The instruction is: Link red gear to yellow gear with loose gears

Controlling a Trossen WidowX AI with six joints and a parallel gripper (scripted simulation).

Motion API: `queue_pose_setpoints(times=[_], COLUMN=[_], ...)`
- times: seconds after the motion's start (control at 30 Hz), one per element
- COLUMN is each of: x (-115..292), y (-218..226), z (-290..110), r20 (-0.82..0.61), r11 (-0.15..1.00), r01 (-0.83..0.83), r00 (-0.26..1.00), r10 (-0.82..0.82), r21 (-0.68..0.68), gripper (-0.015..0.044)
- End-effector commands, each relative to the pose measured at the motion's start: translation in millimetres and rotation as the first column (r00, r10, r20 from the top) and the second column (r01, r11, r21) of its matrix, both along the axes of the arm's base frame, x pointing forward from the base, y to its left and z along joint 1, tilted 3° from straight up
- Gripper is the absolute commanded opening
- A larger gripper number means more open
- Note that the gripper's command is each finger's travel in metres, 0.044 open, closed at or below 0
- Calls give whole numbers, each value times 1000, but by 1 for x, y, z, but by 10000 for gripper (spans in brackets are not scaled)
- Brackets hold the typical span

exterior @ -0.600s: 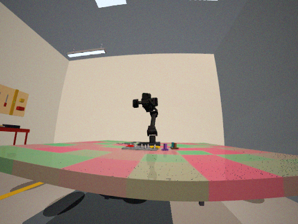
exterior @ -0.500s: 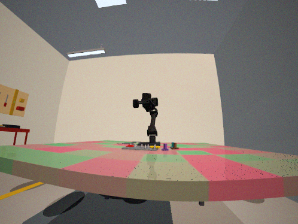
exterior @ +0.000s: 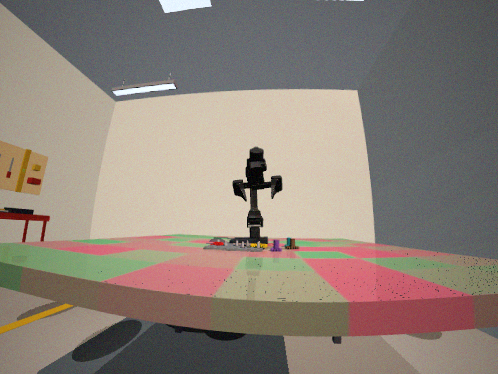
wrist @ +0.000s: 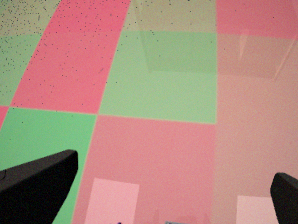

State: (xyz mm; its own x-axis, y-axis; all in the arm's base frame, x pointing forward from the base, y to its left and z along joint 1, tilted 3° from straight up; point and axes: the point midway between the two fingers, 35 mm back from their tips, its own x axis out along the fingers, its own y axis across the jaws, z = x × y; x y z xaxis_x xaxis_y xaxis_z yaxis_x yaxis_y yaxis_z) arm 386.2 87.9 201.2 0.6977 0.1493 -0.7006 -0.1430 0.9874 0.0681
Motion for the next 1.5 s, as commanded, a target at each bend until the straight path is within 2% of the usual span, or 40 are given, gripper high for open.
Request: queue_pose_setpoints(times=[0.0, 0.17, 0.23, 0.53, 1.47], x=[-4, -24, -30, -30, -28], y=[26, 47, 54, 59, 58], z=[-49, -94, -103, -104, -146], r20=[-305, -587, -647, -654, -654], r11=[995, 975, 967, 966, 966], r01=[-52, -140, -166, -169, -169], r00=[952, 809, 763, 757, 757], r10=[26, 13, 1, 0, 0], r21=[-80, -172, -194, -196, -196], gripper=[440, 440, 440, 440, 440])
